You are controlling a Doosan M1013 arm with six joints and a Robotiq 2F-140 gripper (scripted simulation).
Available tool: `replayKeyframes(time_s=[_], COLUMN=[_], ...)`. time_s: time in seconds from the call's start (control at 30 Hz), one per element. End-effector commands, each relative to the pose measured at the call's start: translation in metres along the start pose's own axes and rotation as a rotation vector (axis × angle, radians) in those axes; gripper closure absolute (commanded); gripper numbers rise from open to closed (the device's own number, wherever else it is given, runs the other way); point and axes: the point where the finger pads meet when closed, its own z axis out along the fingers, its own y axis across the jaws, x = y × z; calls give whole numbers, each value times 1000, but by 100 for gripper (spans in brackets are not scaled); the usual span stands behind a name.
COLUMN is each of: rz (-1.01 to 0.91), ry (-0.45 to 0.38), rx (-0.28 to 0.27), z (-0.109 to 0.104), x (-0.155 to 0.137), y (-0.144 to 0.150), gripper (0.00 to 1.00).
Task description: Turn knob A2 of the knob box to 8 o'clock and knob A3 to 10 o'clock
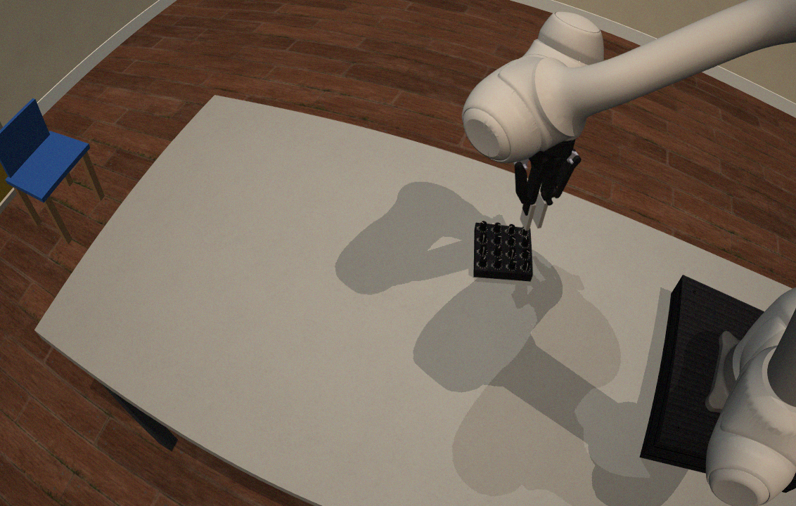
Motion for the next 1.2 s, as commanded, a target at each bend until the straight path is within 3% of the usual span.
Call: replayKeyframes(time_s=[0.0, 0.37, 1.17], rz=[156, 531, 542], ry=[-7, -9, -9], rx=[10, 9, 9], z=[-2, -6, -6], x=[0, 0, 0], y=[0, 0, 0], gripper=[88, 88, 88])
